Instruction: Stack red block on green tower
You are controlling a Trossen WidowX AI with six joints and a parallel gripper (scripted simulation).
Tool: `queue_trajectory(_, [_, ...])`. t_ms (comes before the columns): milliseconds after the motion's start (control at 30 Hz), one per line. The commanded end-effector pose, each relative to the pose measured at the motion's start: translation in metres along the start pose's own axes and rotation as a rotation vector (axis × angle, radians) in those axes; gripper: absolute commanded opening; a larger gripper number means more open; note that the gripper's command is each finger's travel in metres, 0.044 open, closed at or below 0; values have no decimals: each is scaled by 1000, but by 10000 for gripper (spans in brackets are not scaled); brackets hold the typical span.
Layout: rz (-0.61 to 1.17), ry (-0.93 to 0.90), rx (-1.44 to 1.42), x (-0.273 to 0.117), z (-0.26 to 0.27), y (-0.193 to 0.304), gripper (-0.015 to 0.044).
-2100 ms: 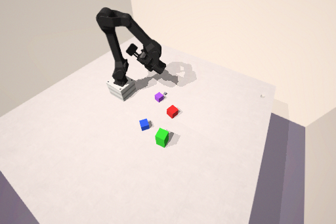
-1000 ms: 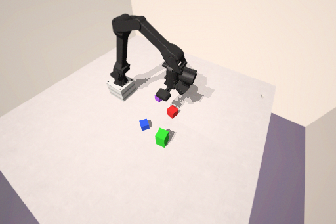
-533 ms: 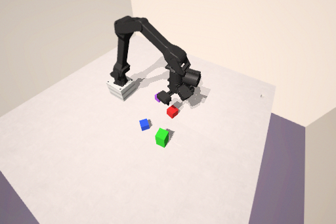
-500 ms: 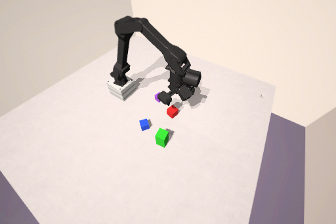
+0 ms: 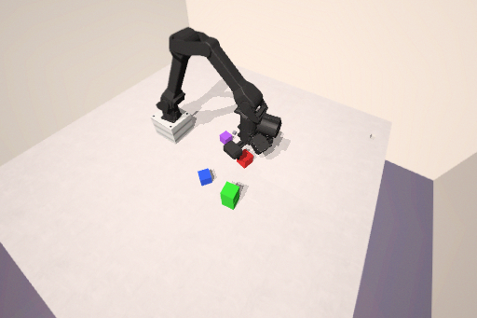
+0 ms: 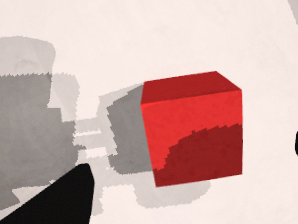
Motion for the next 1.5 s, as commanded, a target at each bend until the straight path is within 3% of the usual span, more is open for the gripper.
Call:
queue_trajectory(0, [8,10,2,8,-2,2,440])
queue_trajectory(1000, [9,10,2,57,-3,3,440])
queue_trajectory(1467, [9,10,2,59,-3,3,440])
Point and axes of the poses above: the point midway between the two fingers, 35 mm back from their tips, its own x axis out along the fingers, its own z axis across the jaws, y = z × x, the point moved 2 cm from there along -x, back along the fingers, and after that the axes turned 5 degrees about x, right-handed, at the moved point
